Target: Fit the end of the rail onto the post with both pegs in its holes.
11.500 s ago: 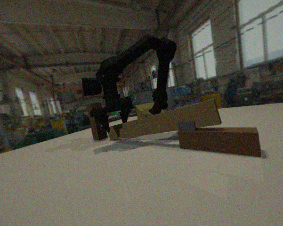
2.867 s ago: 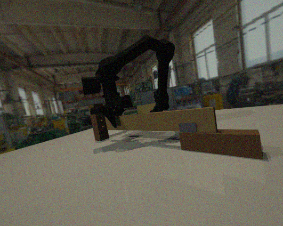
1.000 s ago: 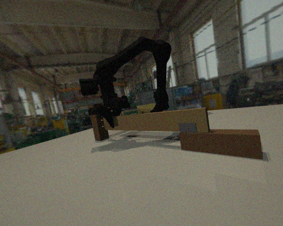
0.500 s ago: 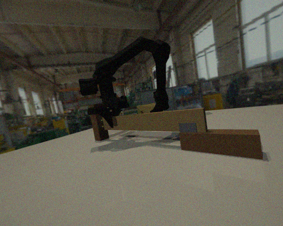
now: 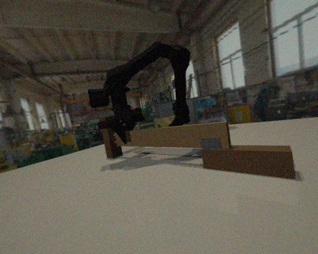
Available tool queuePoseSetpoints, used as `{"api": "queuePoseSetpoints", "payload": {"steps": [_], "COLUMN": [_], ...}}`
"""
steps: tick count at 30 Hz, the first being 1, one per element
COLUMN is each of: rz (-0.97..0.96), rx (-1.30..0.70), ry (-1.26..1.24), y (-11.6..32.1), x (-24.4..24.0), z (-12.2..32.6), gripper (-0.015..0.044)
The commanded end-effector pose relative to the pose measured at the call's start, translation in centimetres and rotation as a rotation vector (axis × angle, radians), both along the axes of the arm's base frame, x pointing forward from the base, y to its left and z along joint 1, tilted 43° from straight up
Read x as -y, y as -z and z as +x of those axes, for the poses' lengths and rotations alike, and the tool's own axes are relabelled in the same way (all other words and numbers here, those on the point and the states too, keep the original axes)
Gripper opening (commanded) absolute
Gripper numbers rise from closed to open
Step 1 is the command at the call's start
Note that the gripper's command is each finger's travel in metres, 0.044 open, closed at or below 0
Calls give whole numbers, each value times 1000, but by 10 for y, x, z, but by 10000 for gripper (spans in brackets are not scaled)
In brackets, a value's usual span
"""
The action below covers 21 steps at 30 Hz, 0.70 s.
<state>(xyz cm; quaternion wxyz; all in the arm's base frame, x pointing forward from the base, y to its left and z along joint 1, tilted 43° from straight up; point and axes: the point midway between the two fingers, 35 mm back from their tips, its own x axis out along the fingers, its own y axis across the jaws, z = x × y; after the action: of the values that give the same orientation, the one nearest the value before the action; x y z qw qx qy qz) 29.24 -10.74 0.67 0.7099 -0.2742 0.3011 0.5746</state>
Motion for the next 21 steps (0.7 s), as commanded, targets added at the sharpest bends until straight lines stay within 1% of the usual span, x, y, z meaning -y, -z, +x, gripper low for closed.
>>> {"api": "queuePoseSetpoints", "payload": {"steps": [1, 21], "rz": [-4, -5], "rx": [7, 7], "ry": [4, 4], "y": [0, 4], "x": [4, 9], "z": [1, 0], "gripper": [0, 0]}}
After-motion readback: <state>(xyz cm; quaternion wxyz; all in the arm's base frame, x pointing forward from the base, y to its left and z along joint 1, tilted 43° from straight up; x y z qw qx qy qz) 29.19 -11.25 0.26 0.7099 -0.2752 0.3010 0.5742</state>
